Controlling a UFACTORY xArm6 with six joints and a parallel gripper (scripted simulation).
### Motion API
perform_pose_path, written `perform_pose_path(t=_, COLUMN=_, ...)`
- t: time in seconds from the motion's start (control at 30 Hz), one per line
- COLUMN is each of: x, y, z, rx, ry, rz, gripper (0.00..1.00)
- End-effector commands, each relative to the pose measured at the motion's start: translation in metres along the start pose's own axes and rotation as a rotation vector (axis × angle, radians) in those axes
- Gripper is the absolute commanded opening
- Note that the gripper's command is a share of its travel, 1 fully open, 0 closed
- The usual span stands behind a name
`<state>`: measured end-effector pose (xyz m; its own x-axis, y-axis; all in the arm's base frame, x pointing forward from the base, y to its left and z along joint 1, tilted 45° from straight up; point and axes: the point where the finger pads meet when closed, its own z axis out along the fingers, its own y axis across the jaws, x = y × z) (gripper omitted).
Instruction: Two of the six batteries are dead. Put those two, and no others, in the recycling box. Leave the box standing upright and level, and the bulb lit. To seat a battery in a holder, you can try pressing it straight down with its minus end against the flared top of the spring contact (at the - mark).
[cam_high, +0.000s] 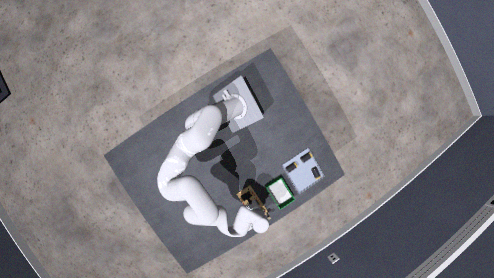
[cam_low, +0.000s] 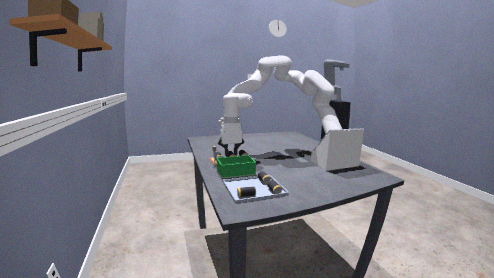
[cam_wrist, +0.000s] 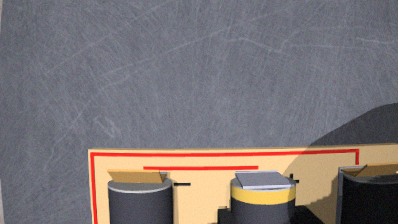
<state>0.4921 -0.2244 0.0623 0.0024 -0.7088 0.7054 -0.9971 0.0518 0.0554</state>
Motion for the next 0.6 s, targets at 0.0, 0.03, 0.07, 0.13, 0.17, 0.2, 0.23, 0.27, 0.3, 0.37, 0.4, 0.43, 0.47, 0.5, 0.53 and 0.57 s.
perform_pose_path(t=0.0, x=0.000, y=-0.001, z=-0.001, rx=0.003, ry=0.000, rz=0.001, gripper=0.28)
perform_pose_path(t=0.03, x=0.000, y=-0.001, z=-0.001, rx=0.003, ry=0.000, rz=0.001, gripper=0.28)
perform_pose_path(t=0.07, x=0.000, y=-0.001, z=-0.001, rx=0.003, ry=0.000, rz=0.001, gripper=0.28)
perform_pose_path(t=0.13, x=0.000, y=-0.001, z=-0.001, rx=0.003, ry=0.000, rz=0.001, gripper=0.28)
perform_pose_path(t=0.17, x=0.000, y=-0.001, z=-0.001, rx=0.003, ry=0.000, rz=0.001, gripper=0.28)
perform_pose_path(t=0.2, x=0.000, y=-0.001, z=-0.001, rx=0.003, ry=0.000, rz=0.001, gripper=0.28)
perform_pose_path(t=0.23, x=0.000, y=-0.001, z=-0.001, rx=0.003, ry=0.000, rz=0.001, gripper=0.28)
perform_pose_path(t=0.27, x=0.000, y=-0.001, z=-0.001, rx=0.003, ry=0.000, rz=0.001, gripper=0.28)
perform_pose_path(t=0.3, x=0.000, y=-0.001, z=-0.001, rx=0.003, ry=0.000, rz=0.001, gripper=0.28)
perform_pose_path(t=0.37, x=0.000, y=-0.001, z=-0.003, rx=0.003, ry=0.000, rz=0.001, gripper=0.28)
perform_pose_path(t=0.4, x=0.000, y=-0.001, z=-0.005, rx=0.003, ry=0.000, rz=0.001, gripper=0.28)
perform_pose_path(t=0.43, x=0.000, y=-0.001, z=-0.008, rx=0.003, ry=0.000, rz=0.001, gripper=0.28)
perform_pose_path(t=0.47, x=0.000, y=-0.001, z=-0.012, rx=0.003, ry=0.000, rz=0.001, gripper=0.28)
perform_pose_path(t=0.5, x=0.000, y=-0.001, z=-0.017, rx=0.003, ry=0.000, rz=0.001, gripper=0.28)
perform_pose_path(t=0.53, x=0.000, y=-0.001, z=-0.021, rx=0.003, ry=0.000, rz=0.001, gripper=0.28)
perform_pose_path(t=0.57, x=0.000, y=-0.001, z=-0.027, rx=0.003, ry=0.000, rz=0.001, gripper=0.28)
